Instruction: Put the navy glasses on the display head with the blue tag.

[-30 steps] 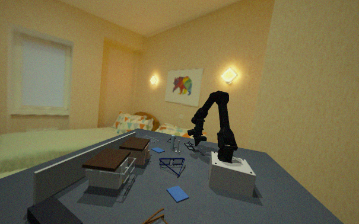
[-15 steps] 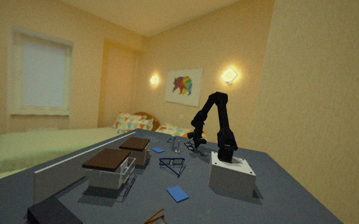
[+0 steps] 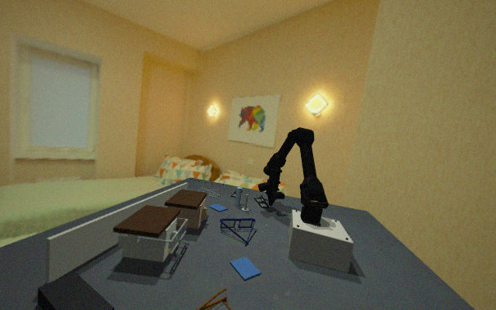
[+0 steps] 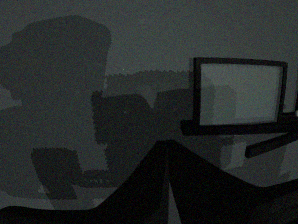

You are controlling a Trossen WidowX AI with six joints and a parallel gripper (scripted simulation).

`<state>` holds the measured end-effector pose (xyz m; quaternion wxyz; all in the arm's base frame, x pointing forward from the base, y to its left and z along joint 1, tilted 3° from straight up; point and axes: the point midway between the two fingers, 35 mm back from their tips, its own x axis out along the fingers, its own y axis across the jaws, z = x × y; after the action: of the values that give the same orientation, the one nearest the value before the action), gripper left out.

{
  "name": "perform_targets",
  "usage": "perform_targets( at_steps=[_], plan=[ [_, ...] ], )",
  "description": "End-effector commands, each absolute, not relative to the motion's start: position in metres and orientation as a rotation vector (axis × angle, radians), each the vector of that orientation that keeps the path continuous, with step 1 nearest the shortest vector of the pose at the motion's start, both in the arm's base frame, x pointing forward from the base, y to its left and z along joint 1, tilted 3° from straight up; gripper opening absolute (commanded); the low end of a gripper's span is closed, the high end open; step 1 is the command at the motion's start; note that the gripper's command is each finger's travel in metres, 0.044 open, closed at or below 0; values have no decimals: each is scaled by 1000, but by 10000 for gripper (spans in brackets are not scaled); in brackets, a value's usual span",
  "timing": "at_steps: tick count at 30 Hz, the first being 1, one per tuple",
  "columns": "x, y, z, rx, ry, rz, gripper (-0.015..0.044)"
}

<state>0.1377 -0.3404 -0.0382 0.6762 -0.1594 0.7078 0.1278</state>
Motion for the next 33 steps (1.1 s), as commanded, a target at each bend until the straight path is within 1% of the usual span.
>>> perform_targets(
  at_steps=[1, 33],
  plan=[
    [138, -343, -38, -362, 1595, 290, 0],
    [144, -357, -37, -363, 1595, 289, 0]
  ],
)
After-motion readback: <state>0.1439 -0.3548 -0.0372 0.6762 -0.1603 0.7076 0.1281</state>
